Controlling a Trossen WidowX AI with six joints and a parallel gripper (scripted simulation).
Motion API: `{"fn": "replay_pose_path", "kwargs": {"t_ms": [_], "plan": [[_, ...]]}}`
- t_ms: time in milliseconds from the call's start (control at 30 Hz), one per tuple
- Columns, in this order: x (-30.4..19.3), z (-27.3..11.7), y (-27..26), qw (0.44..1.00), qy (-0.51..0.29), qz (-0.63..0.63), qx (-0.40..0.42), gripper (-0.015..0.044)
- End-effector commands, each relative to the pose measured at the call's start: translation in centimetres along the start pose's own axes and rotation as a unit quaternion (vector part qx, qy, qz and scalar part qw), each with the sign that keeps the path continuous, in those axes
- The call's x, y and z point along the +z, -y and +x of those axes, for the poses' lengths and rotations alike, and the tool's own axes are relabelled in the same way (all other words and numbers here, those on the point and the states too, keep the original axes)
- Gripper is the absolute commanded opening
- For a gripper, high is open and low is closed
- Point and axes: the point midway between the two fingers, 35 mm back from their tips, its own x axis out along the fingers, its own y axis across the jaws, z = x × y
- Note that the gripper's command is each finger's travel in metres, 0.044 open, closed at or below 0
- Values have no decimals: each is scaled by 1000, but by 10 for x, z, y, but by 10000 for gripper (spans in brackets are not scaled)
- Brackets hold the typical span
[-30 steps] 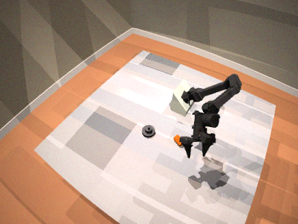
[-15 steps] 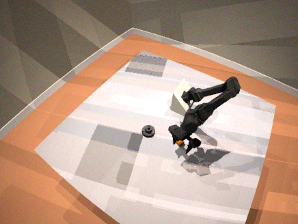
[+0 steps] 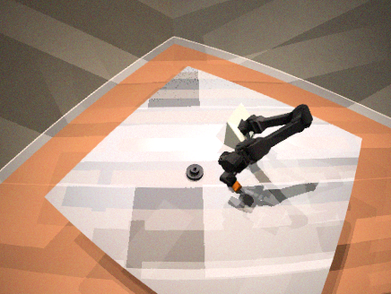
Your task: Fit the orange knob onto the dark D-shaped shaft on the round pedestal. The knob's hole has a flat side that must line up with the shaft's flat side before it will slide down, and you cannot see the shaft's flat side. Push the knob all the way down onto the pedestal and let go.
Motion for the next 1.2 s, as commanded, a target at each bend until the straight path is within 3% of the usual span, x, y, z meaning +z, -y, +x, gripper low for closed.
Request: {"fn": "replay_pose_path", "kwargs": {"t_ms": [0,367,533,1167], "plan": [[8,2,20,984,10,170,-55,440],[8,2,20,984,10,170,-55,440],[8,25,22,984,10,170,-55,440],[8,48,24,984,10,170,-55,440]]}}
